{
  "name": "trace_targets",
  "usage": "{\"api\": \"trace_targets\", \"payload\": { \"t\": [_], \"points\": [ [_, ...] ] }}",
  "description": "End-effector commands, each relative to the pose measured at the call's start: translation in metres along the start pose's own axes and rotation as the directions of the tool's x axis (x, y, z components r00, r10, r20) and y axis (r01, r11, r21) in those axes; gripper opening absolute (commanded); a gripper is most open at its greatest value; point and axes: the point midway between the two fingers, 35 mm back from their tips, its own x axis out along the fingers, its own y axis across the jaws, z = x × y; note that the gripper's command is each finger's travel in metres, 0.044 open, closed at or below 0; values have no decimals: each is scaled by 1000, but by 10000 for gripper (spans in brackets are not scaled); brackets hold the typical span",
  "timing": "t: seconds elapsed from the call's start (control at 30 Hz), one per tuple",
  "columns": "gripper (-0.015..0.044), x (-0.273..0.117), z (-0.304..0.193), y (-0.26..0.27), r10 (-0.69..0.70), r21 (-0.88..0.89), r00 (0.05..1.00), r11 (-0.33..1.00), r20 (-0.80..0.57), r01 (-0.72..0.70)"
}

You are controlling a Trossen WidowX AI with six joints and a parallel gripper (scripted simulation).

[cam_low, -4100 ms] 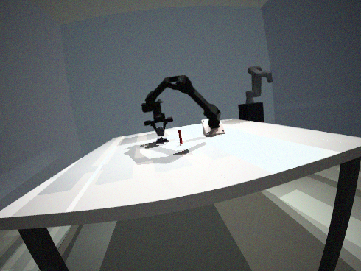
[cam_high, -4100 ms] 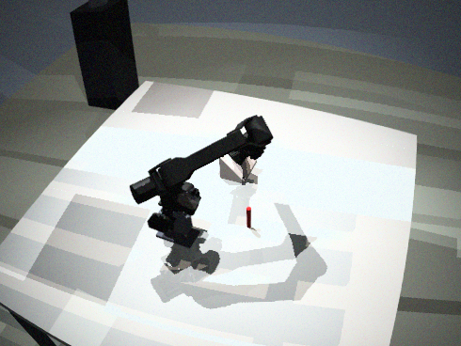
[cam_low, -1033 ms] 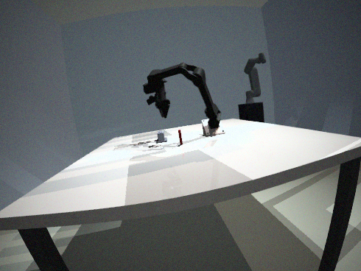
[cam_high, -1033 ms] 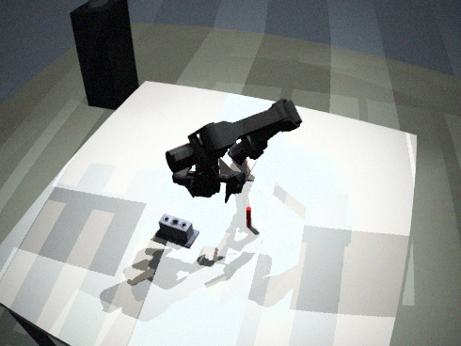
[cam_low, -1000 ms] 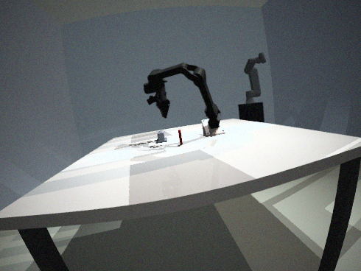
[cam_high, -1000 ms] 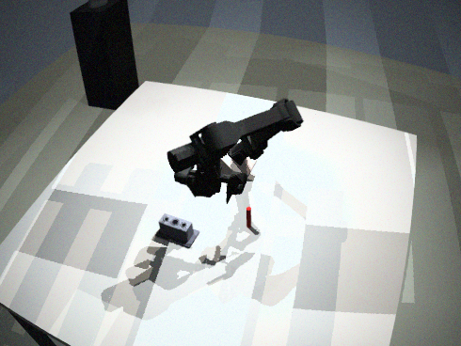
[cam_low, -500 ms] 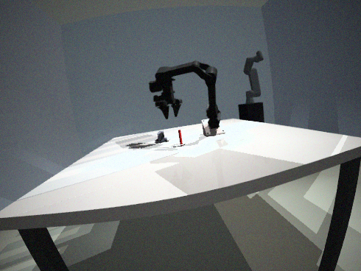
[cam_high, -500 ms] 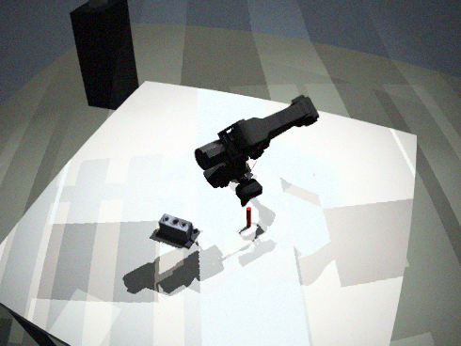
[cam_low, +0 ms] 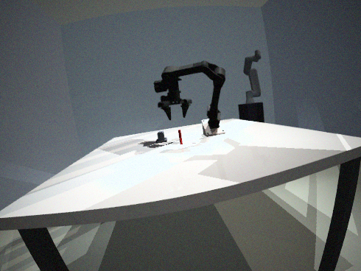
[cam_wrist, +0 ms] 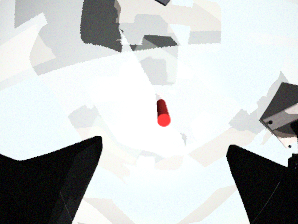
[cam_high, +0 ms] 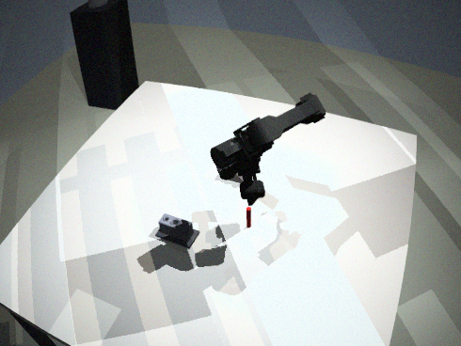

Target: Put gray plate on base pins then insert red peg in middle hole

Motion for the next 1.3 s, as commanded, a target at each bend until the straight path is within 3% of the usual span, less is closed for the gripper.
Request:
{"api": "trace_targets", "payload": {
  "t": [0.0,1.27],
  "points": [
    [440,20,-2,0,-4,19,1000,1000,-15,5],
    [440,88,-2,1,-7,23,1000,1000,-21,7]
  ]
}}
